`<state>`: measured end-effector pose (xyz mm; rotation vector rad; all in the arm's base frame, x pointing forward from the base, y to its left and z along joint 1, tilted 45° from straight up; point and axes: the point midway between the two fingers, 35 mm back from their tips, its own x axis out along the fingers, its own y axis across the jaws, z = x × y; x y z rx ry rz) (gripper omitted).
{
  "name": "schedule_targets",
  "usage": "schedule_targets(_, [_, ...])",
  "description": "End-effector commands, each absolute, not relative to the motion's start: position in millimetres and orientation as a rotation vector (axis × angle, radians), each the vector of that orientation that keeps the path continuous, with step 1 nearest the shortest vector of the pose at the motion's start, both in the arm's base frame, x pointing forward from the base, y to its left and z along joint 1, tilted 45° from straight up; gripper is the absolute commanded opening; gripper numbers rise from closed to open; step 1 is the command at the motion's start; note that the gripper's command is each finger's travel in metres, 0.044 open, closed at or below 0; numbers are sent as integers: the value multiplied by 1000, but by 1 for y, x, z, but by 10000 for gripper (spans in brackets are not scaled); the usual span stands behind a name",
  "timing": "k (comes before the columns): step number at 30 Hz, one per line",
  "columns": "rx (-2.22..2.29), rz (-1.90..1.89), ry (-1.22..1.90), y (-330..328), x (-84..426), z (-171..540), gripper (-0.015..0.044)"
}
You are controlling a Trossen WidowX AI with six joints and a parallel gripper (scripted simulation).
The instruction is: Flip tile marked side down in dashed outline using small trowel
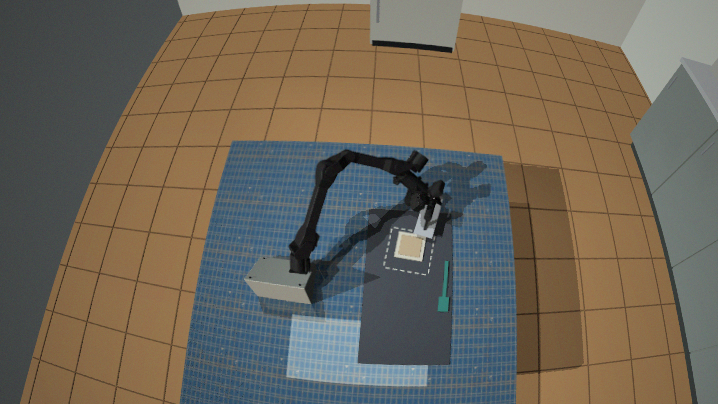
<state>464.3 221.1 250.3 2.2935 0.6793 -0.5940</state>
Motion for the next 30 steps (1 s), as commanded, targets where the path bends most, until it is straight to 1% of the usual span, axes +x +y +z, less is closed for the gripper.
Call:
schedule_targets(1, [2288, -712, 604, 183, 488, 213, 0])
schedule_targets(8, [2291, -935, 493, 113, 515, 142, 0])
schedule_targets(15, [2267, -1129, 406, 38, 522, 74, 0])
schedule_targets(22, [2272, -1353, 307, -35, 509, 6, 0])
schedule_targets(30, [2293, -1629, 176, -112, 471, -70, 0])
